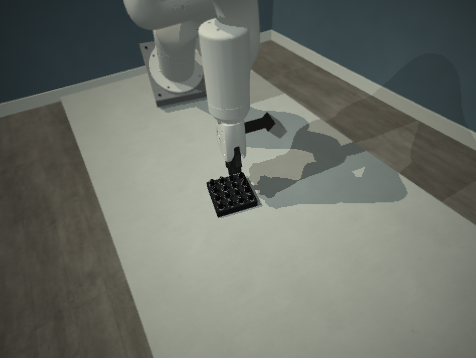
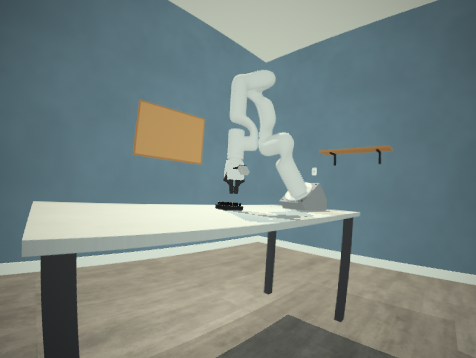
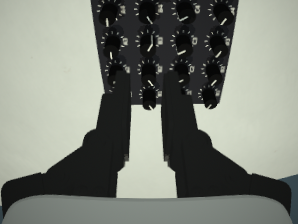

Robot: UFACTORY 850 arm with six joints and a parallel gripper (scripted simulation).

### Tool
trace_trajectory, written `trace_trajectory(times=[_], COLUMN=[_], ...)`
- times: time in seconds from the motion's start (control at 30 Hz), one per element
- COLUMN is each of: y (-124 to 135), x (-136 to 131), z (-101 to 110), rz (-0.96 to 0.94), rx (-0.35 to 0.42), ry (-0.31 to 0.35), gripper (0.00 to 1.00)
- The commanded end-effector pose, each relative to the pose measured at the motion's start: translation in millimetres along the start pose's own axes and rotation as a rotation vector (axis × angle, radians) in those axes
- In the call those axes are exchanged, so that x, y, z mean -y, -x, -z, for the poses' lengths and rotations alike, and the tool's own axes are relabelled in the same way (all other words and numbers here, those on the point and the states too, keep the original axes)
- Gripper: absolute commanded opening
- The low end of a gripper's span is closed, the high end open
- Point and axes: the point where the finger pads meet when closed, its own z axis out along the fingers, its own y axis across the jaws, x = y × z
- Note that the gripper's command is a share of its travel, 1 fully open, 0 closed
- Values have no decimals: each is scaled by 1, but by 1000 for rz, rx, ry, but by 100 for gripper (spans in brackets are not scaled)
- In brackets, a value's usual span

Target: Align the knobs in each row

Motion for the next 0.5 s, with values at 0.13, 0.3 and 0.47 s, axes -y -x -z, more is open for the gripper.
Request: trace_trajectory(times=[0.13, 0.3, 0.47], y=[0, 0, 0], x=[0, -1, -1], z=[0, -1, -3], rz=[0, 0, 0], rx=[7, 7, 7], ry=[8, 8, 8], gripper=[19, 19, 19])
